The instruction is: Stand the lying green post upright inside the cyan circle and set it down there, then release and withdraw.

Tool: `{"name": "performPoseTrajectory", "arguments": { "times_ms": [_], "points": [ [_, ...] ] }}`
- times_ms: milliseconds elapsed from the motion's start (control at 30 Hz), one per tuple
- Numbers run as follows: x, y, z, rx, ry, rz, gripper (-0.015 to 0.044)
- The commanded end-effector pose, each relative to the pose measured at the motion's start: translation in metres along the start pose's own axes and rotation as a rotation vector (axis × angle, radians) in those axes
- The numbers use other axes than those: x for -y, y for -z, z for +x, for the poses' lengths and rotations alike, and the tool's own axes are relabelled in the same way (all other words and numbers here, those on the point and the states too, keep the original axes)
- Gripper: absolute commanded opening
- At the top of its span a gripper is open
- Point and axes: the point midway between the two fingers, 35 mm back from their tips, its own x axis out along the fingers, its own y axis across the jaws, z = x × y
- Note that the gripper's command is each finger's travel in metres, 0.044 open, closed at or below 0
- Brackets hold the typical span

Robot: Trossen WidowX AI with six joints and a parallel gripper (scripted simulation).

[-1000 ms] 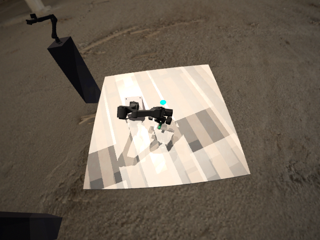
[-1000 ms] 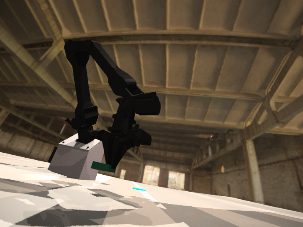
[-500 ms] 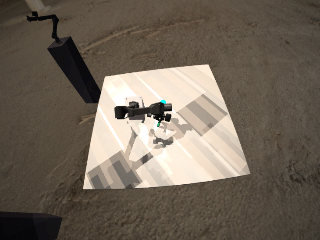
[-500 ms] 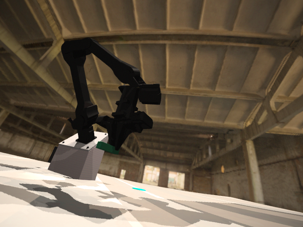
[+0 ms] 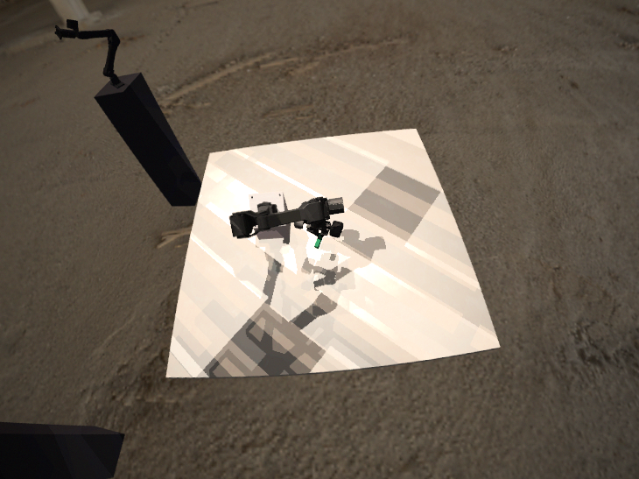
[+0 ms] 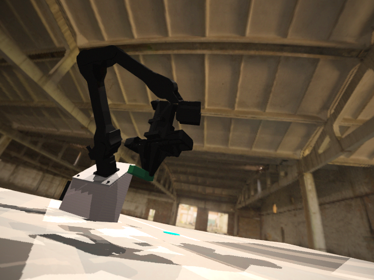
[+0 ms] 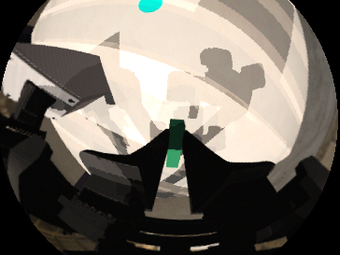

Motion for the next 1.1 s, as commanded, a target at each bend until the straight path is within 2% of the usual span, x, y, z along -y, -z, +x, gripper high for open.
{"name": "performPoseTrajectory", "arguments": {
  "times_ms": [0, 1067],
  "points": [
    [0.002, -0.012, -0.001, 0.009, -0.006, -0.003, 0.0023],
    [0.005, -0.113, -0.015, 0.05, -0.017, -0.014, 0.0023]
  ]
}}
